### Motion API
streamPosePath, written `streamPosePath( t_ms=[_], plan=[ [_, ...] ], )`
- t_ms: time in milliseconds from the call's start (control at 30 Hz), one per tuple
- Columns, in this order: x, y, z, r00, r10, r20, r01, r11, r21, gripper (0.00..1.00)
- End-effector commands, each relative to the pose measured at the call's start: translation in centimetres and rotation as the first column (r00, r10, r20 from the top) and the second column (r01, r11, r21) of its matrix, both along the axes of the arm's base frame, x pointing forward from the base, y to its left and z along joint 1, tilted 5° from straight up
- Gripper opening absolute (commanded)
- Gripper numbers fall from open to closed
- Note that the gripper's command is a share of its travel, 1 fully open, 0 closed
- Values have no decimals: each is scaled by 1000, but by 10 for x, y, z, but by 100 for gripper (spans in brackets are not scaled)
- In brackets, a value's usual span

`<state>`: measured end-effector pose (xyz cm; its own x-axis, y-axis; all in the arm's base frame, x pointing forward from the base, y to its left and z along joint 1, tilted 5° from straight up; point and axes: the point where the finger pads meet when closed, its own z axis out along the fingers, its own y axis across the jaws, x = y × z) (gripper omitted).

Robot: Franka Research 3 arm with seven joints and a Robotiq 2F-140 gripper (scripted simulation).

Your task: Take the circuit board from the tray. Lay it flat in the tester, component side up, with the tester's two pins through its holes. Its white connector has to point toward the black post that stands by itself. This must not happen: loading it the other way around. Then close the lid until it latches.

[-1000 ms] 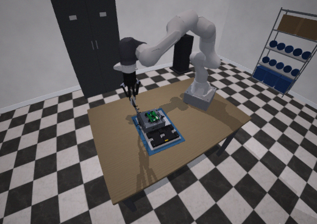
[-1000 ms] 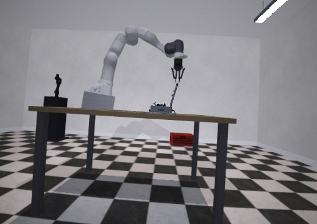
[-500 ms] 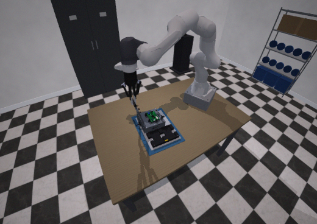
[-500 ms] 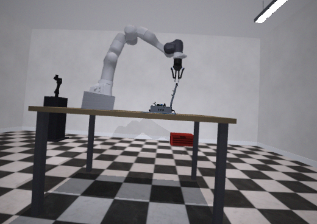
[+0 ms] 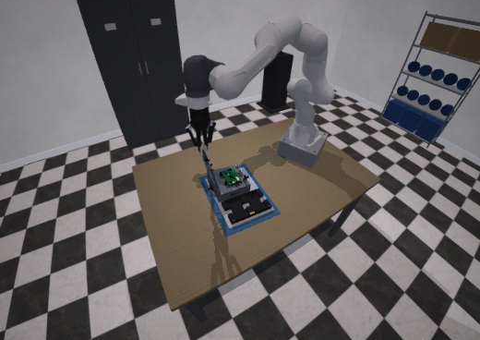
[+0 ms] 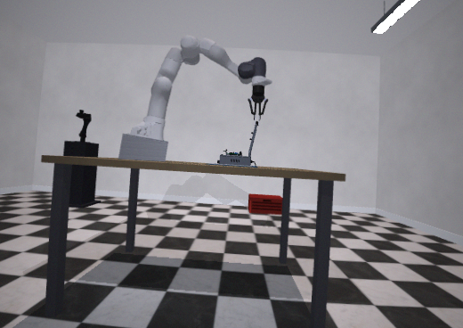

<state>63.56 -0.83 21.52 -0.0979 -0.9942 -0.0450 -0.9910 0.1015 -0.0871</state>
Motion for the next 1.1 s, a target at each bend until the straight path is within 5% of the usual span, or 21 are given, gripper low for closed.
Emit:
streamPosePath(
  t_ms=[0, 1067],
  plan=[
    [-6, 1, -1, 1000, -2, -10, 2, 1000, 0, 0],
    [-36, 4, -2, 1000, -2, -10, 2, 1000, 0, 0]
  ],
)
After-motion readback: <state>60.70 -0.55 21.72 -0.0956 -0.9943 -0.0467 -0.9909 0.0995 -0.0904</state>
